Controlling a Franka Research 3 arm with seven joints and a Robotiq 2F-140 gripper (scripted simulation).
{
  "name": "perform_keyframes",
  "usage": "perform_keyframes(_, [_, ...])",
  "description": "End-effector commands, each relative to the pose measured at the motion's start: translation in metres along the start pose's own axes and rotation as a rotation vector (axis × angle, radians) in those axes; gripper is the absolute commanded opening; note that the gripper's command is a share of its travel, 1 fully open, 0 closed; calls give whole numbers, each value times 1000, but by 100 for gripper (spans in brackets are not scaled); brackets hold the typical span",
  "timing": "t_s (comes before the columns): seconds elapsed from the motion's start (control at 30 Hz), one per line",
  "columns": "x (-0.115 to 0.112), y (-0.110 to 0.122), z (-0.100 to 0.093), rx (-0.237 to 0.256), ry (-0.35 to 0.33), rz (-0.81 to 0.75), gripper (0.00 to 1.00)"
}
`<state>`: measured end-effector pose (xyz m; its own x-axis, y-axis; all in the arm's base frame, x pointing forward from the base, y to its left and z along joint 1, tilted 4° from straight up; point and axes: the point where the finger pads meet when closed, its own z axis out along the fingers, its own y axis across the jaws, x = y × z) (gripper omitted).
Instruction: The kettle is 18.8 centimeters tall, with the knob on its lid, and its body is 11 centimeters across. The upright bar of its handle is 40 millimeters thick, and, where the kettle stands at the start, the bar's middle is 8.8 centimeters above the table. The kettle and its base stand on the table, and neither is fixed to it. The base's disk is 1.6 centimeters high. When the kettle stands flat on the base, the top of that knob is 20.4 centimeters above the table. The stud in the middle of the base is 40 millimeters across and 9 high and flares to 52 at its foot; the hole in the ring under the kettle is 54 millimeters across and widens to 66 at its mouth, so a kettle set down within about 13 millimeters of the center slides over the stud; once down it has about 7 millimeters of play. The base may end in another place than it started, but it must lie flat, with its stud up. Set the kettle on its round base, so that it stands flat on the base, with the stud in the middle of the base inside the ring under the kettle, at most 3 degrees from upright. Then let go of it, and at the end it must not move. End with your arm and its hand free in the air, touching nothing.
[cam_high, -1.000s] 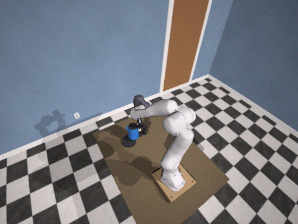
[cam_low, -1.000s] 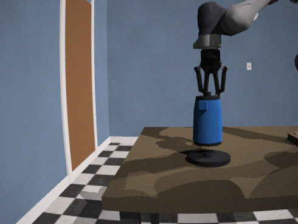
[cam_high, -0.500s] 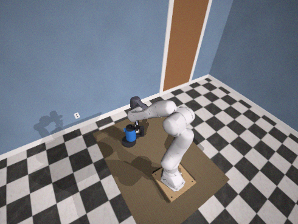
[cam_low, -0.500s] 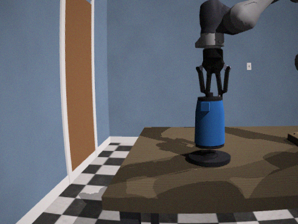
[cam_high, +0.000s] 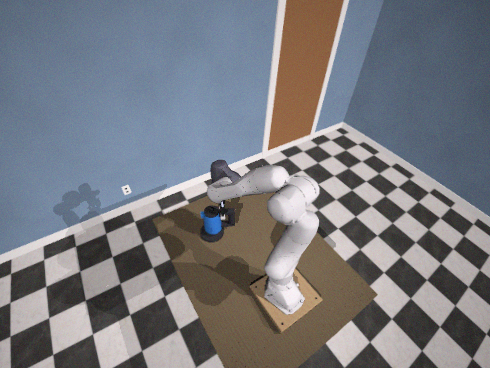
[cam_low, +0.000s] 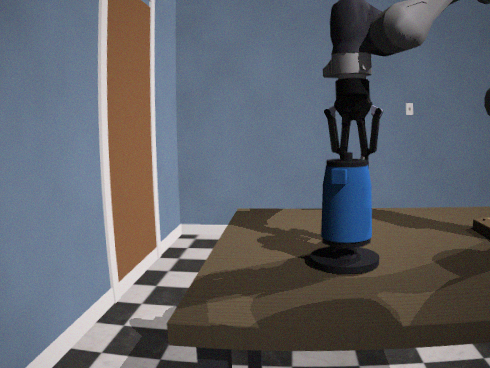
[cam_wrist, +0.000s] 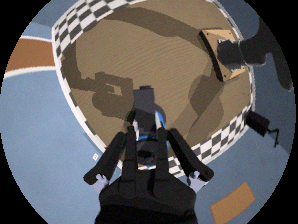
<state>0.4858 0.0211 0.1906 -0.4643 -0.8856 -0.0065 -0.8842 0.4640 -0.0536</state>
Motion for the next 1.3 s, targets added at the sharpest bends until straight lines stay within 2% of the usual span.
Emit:
perform_keyframes(0.0, [-7,-1,-5,12,-13,23,0])
perform_keyframes(1.27, [-11,1,-5,12,-13,23,0])
